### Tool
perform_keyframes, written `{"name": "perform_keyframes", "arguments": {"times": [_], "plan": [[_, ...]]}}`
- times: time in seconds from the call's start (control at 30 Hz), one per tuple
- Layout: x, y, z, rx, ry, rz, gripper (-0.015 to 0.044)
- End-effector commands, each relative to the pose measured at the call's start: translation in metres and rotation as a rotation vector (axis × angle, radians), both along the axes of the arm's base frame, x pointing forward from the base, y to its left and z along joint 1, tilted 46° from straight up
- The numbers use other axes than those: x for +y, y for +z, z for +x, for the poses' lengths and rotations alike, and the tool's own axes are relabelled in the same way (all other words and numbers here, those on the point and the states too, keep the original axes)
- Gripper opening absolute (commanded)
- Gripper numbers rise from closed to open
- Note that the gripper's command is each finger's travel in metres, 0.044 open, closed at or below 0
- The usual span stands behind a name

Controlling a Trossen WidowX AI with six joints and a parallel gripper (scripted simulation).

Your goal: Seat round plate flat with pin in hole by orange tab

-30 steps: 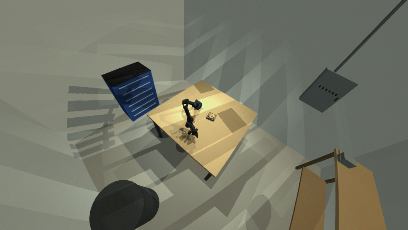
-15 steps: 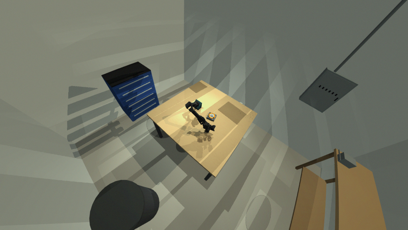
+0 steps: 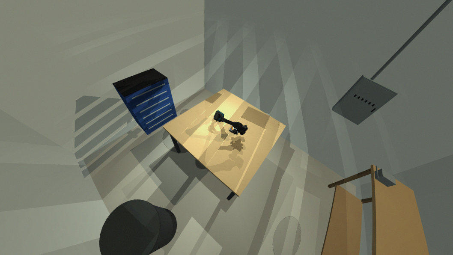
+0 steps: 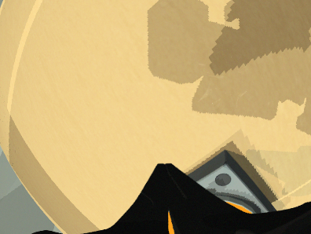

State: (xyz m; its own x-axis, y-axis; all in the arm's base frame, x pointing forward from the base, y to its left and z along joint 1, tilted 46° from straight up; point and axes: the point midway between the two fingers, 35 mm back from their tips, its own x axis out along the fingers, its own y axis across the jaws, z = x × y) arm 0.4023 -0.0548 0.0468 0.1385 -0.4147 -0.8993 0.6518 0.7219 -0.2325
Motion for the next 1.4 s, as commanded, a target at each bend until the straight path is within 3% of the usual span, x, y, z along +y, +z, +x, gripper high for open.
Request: {"name": "perform_keyframes", "arguments": {"times": [0.0,0.47,0.83,1.37], "plan": [[0.05,-0.009,-0.042,0.454,0.334,-0.32,0.0],[0.054,-0.008,-0.046,0.513,0.385,-0.369,0.0],[0.021,-0.04,-0.049,0.514,0.385,-0.371,0.0],[0.008,-0.028,-0.052,0.514,0.384,-0.372,0.0]]}}
